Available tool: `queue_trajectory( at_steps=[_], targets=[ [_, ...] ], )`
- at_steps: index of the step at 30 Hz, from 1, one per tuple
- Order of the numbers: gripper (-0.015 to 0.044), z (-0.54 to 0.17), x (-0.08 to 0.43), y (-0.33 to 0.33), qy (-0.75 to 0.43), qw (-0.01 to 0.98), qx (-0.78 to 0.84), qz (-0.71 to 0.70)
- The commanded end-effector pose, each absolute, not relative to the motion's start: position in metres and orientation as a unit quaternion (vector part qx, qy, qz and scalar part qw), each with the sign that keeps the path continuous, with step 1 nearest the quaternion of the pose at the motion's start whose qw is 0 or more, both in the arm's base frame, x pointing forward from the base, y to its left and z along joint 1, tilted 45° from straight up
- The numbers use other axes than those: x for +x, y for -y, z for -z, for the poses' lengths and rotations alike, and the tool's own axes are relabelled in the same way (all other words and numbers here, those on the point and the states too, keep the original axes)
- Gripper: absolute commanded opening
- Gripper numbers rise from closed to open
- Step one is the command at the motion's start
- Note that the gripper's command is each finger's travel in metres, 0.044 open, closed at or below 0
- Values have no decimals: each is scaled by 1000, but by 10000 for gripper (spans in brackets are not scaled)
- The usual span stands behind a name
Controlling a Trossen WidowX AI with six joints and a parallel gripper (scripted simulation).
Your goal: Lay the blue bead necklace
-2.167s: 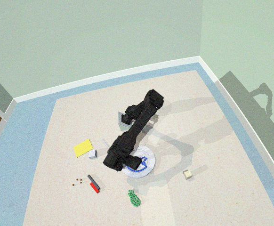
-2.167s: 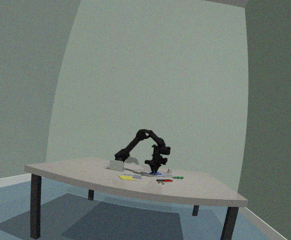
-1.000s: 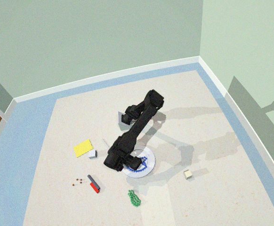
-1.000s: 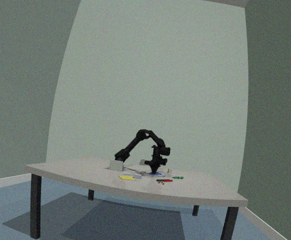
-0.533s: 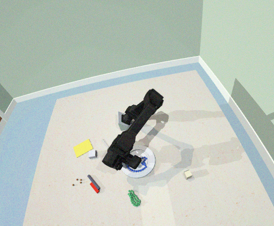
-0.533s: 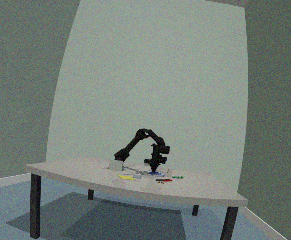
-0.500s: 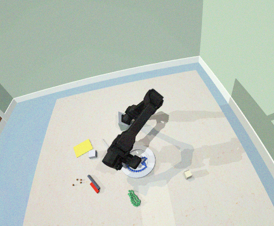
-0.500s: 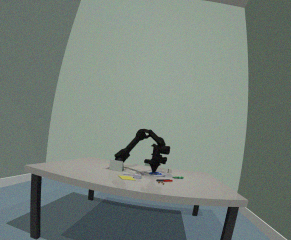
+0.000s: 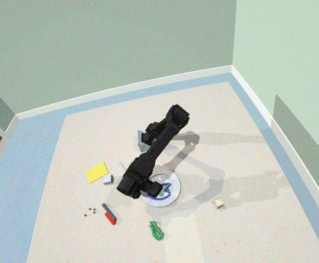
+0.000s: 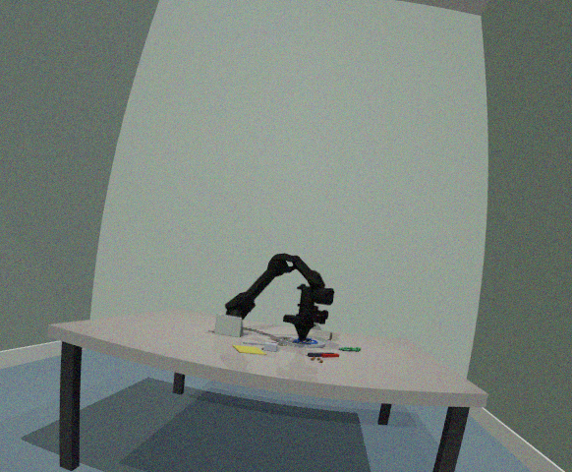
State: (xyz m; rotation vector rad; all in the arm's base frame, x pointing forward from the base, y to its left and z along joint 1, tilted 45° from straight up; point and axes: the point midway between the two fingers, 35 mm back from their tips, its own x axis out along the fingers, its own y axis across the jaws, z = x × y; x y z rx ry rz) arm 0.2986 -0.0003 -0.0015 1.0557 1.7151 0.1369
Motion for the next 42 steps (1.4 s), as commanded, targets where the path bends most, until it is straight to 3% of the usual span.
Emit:
queue_trajectory(
  at_steps=[1, 6, 23, 42],
  targets=[
    [0, 6, 296, -5, -722, 528, 444, -56],
    [0, 6, 295, -5, -722, 528, 444, -57],
    [440, 3, 296, -1, -722, 528, 444, -56],
    [440, -3, 297, 5, -722, 528, 444, -56]
  ],
)
